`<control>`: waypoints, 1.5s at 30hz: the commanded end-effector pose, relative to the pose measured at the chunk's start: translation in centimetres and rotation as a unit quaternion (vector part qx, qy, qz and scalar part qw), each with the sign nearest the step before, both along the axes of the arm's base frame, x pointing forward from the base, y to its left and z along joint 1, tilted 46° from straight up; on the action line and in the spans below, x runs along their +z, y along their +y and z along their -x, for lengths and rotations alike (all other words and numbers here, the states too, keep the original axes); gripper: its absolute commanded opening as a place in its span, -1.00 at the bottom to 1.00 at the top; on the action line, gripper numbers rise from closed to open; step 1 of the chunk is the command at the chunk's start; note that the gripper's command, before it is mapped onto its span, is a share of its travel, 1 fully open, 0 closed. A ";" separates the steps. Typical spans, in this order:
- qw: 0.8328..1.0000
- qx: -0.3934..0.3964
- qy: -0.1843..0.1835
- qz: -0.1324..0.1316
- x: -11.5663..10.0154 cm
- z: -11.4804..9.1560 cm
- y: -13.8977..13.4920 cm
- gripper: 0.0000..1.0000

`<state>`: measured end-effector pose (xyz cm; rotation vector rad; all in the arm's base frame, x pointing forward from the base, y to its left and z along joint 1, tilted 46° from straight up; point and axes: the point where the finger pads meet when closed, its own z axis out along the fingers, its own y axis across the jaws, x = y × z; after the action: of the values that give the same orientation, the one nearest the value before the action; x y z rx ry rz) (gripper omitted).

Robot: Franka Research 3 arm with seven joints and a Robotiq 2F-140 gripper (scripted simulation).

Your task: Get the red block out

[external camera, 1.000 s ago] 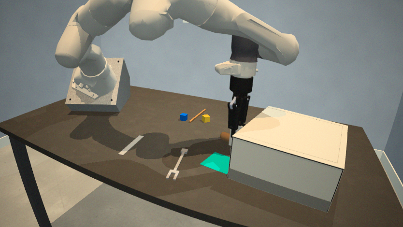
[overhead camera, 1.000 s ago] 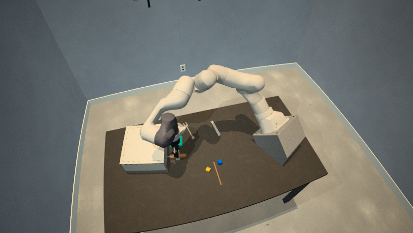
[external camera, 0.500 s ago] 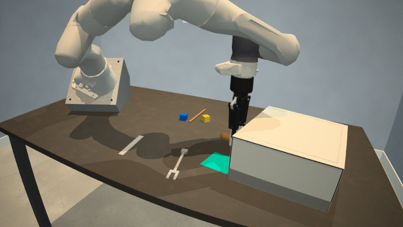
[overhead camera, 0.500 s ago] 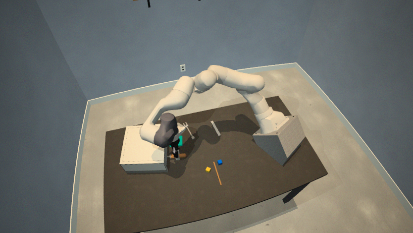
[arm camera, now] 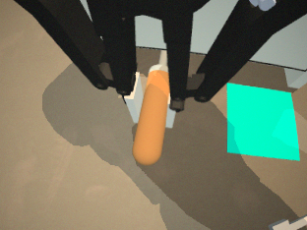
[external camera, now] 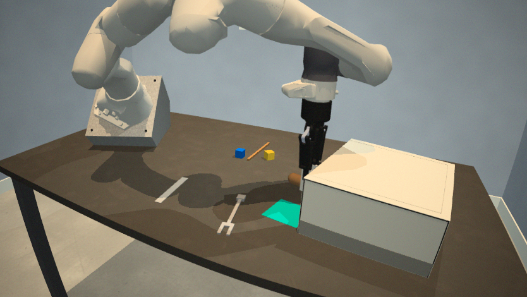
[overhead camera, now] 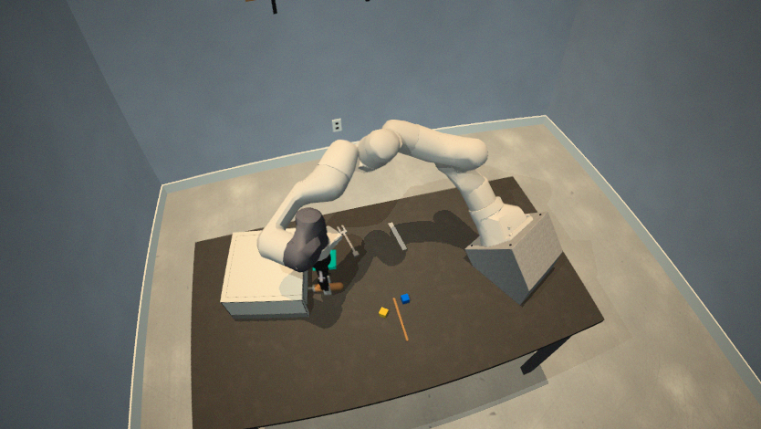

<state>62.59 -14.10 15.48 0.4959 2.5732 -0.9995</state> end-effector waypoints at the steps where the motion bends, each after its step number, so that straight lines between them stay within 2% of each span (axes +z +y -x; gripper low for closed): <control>1: 1.000 0.002 0.002 0.000 0.1 0.0 0.2 -1.00; 45: 1.000 0.002 0.003 0.000 0.6 0.4 -0.5 -1.00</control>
<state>62.25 -14.40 15.74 0.4942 2.5768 -1.0039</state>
